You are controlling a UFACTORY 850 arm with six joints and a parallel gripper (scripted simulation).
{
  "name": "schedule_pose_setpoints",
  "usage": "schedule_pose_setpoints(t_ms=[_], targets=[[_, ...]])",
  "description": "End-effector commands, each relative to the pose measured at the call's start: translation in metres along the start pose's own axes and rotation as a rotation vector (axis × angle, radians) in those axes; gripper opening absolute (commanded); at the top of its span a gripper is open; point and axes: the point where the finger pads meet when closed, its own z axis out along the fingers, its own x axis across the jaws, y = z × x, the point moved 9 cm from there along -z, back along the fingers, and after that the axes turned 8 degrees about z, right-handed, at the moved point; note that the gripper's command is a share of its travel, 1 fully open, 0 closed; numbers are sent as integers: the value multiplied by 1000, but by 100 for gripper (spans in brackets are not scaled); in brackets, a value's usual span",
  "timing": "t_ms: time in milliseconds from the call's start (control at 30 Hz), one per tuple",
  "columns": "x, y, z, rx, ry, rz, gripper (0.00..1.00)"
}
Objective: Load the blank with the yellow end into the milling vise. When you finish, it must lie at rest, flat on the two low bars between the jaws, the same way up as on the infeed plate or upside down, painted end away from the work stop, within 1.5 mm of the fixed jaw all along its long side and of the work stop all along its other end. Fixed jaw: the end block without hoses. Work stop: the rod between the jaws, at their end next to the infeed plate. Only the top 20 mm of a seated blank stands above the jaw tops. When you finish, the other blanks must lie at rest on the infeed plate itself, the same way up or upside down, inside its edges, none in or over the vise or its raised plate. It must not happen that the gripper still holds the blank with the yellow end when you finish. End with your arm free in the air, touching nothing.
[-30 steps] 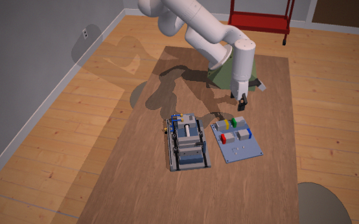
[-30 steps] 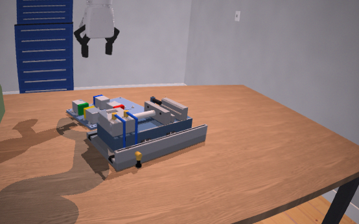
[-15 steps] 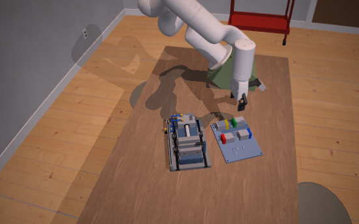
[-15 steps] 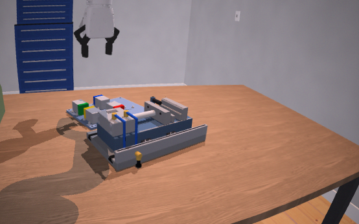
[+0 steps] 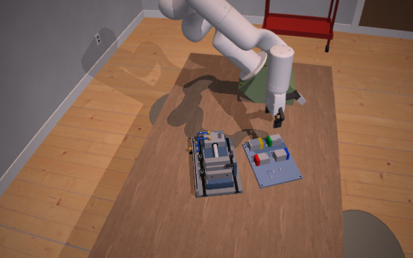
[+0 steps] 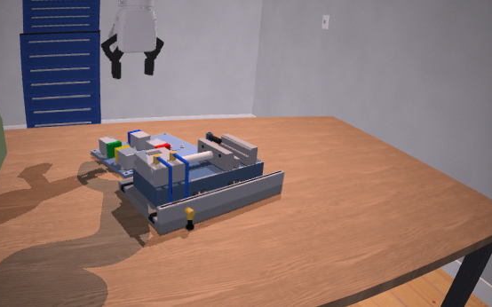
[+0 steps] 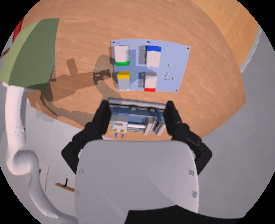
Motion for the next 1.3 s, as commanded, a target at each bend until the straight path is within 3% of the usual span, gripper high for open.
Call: schedule_pose_setpoints(t_ms=[0, 1100, 1267], targets=[[1, 0, -1, 1, 2, 1, 100], [1, 0, -1, 1, 2, 1, 100], [0, -1, 29, 1, 2, 1, 100]])
